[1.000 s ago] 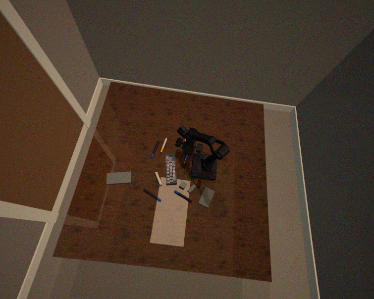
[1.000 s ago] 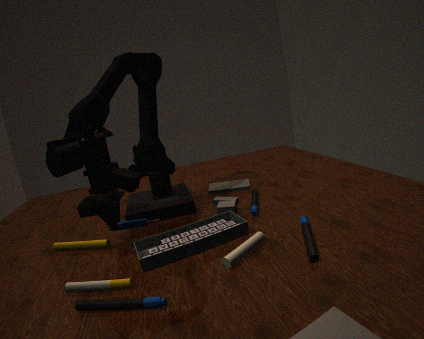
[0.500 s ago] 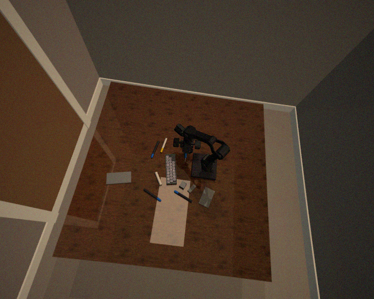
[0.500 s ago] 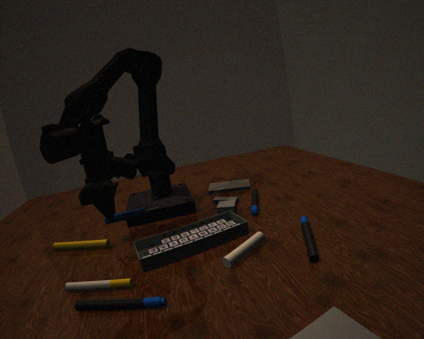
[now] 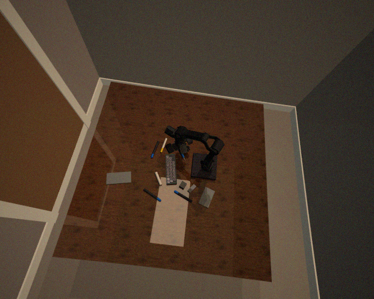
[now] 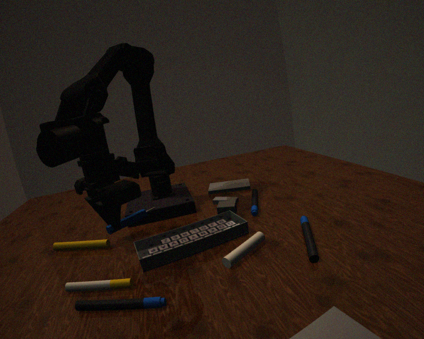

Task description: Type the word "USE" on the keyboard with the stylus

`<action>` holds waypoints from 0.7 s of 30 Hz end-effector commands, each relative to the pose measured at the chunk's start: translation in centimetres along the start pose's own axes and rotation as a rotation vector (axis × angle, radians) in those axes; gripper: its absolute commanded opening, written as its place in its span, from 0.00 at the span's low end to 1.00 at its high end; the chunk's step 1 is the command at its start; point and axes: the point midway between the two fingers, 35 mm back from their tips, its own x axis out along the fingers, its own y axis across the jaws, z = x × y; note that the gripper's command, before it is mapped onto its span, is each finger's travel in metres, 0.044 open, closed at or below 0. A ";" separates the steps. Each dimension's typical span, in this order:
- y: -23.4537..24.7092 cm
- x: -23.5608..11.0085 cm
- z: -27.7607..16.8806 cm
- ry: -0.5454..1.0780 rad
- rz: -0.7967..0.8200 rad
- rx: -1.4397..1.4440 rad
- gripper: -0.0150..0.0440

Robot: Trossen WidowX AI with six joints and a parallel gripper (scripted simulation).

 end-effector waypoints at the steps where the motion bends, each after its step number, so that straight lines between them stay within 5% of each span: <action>1: -0.2 0.0 -0.3 0.007 0.000 -0.019 0.25; 21: -0.2 3.0 -0.4 0.007 0.000 -0.019 0.25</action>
